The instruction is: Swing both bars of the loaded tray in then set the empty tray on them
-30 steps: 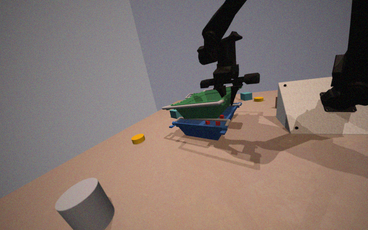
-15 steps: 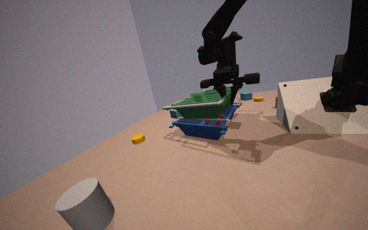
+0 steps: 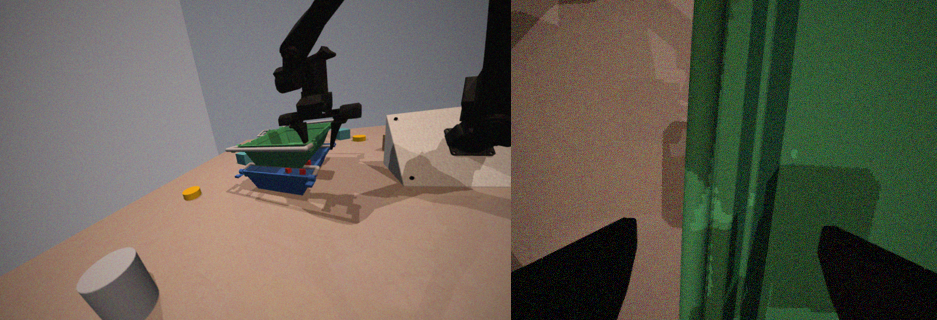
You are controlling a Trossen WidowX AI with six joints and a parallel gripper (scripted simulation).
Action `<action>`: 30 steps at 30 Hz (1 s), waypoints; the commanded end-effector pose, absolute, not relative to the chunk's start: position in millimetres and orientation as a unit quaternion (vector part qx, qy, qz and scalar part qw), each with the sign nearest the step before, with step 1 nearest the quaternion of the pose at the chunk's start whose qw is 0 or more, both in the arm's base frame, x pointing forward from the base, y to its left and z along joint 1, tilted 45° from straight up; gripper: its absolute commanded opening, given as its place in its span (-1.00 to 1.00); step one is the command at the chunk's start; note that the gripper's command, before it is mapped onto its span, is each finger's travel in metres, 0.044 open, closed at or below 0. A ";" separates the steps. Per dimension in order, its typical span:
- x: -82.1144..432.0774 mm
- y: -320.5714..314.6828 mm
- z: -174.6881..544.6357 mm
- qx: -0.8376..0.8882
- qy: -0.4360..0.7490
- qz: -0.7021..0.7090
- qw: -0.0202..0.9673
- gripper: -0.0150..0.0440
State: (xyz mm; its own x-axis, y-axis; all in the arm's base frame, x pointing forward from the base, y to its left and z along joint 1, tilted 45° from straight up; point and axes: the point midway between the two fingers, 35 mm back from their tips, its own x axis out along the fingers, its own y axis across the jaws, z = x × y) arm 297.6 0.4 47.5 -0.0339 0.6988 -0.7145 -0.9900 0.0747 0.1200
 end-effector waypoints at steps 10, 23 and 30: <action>297.7 0.4 47.5 -0.225 0.324 0.642 0.658 1.00; 303.8 -32.0 78.0 -0.231 0.325 0.632 0.664 1.00; 302.6 -62.3 109.5 -0.235 0.326 0.624 0.670 1.00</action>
State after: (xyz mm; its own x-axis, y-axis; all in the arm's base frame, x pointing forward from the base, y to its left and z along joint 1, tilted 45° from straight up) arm 304.7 -48.0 94.7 0.0055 0.6889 -0.7248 -0.9895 0.1084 0.0956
